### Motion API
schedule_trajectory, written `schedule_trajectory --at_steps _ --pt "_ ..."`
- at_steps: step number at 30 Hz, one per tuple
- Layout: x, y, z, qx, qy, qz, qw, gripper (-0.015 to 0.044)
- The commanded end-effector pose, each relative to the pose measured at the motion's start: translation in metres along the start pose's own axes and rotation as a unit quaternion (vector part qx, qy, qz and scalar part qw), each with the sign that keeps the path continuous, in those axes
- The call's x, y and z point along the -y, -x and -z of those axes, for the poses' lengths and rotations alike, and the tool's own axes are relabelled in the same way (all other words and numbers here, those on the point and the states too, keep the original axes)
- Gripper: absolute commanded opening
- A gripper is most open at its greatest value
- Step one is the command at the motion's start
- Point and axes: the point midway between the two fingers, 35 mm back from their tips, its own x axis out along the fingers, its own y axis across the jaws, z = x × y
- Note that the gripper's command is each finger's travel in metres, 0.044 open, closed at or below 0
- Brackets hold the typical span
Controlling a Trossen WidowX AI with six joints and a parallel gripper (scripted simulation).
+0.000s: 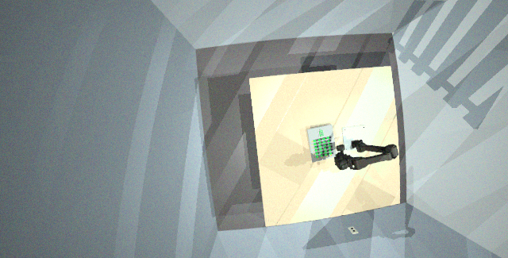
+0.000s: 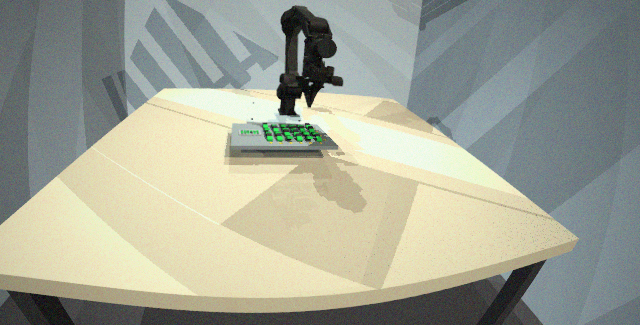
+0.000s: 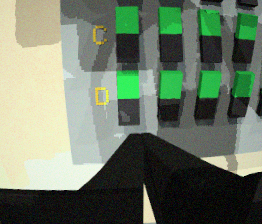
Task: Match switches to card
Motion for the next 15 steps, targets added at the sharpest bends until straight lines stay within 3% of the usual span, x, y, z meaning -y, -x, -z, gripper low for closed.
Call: schedule_trajectory --at_steps 1,15 --pt "-0.001 -0.024 0.006 0.005 -0.002 0.003 1.0 0.0" --pt "-0.001 -0.04 0.007 0.006 -0.002 0.003 1.0 0.0"
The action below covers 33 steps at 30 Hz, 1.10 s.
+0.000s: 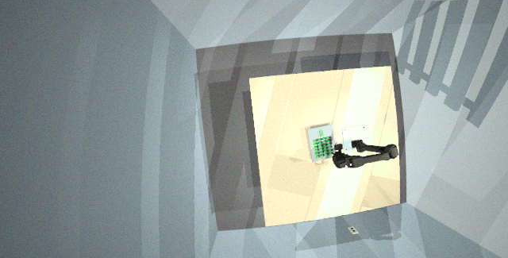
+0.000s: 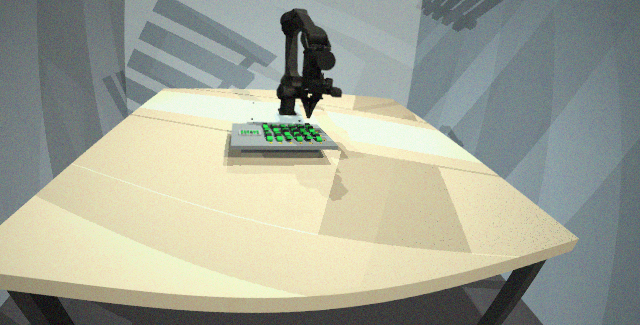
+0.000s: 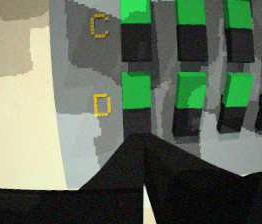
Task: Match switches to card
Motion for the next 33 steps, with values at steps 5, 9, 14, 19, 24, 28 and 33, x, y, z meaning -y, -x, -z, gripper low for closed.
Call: schedule_trajectory --at_steps 5,9,14,19,24,28,33 --pt "0.0008 -0.0126 0.0008 -0.002 -0.002 0.003 1.0 0.0" --pt "0.0009 -0.015 0.0009 -0.002 -0.002 0.003 1.0 0.0" --pt "0.0009 -0.015 0.0009 -0.002 -0.002 0.003 1.0 0.0" --pt "0.0009 -0.015 0.0009 -0.002 -0.002 0.003 1.0 0.0" --pt "0.0009 -0.015 0.0009 -0.002 -0.002 0.003 1.0 0.0" --pt "0.0009 -0.015 0.0009 -0.002 -0.002 0.003 1.0 0.0" --pt "0.0009 -0.015 0.0009 -0.002 -0.002 0.003 1.0 0.0"
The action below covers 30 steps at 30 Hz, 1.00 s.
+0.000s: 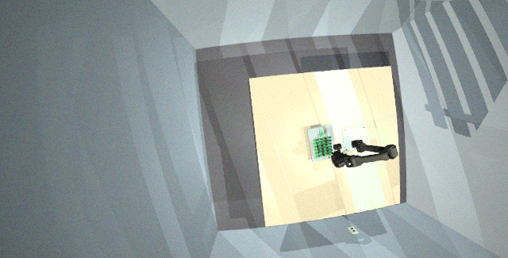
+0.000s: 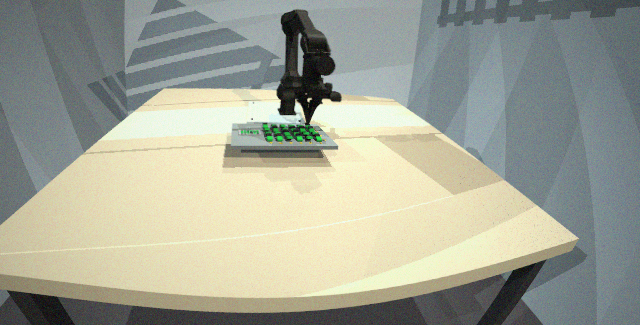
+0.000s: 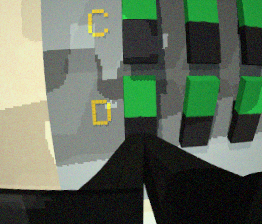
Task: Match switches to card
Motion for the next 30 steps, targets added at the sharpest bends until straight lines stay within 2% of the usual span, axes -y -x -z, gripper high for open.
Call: schedule_trajectory --at_steps 1,30 --pt "0.0009 -0.0005 -0.0002 0.0 -0.002 0.003 1.0 0.0" --pt "0.0009 -0.0044 -0.0001 0.0 -0.002 0.003 1.0 0.0"
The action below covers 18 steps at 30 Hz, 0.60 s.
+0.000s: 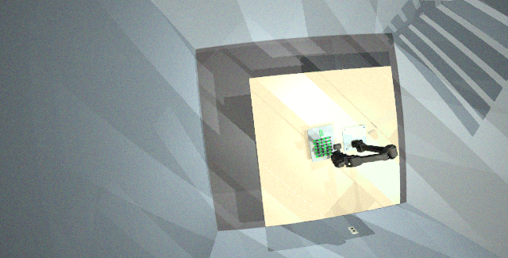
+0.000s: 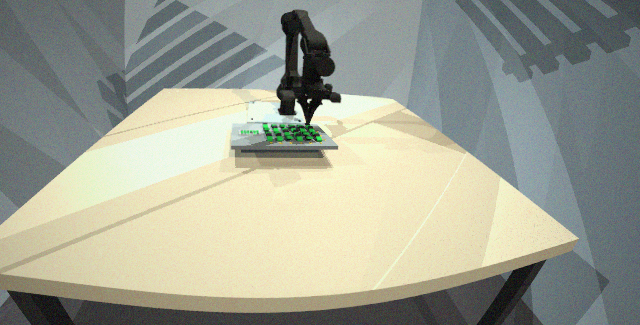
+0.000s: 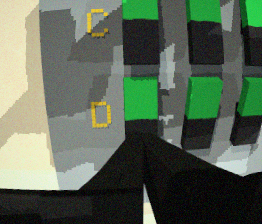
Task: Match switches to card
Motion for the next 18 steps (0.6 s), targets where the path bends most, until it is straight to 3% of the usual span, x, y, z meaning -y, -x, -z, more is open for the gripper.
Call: schedule_trajectory --at_steps 1,18 --pt "0.0009 -0.0014 -0.0003 0.0 -0.002 0.003 1.0 0.0" --pt "0.0009 -0.0037 -0.0002 0.0 -0.002 0.003 1.0 0.0"
